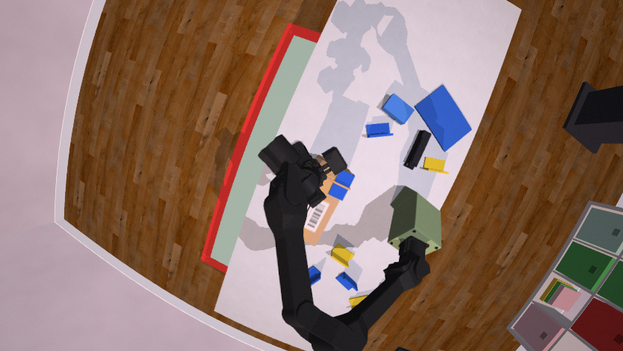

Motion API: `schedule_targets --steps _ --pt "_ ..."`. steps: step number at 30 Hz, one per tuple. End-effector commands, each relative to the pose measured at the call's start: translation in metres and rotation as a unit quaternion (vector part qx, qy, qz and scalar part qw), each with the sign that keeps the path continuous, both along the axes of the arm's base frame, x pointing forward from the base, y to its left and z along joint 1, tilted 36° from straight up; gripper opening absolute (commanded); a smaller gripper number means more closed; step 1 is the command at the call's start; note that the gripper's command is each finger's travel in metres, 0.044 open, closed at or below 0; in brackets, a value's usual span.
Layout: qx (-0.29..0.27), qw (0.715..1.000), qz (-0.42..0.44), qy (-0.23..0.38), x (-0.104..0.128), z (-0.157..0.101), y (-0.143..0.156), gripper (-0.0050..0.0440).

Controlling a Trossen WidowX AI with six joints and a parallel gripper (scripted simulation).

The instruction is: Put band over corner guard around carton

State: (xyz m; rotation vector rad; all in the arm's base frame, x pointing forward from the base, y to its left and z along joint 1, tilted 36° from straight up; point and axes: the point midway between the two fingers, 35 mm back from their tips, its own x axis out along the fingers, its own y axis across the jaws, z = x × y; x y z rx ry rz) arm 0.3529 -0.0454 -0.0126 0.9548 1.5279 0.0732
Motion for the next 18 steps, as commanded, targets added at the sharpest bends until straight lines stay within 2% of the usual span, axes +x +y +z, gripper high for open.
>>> schedule_targets --steps 1,5,6,18 --pt "-0.012 1.000 -0.004 0.006 -0.0019 -0.0074 -0.0086 0.0000" --pt "-0.012 1.000 -0.004 0.006 -0.0019 -0.0074 -0.0086 0.0000" --pt "-0.001 1.000 0.000 0.000 0.0000 -0.0001 0.0000 0.0000" --pt "-0.012 1.000 -0.004 0.006 0.0001 0.0013 -0.0025 0.0000"
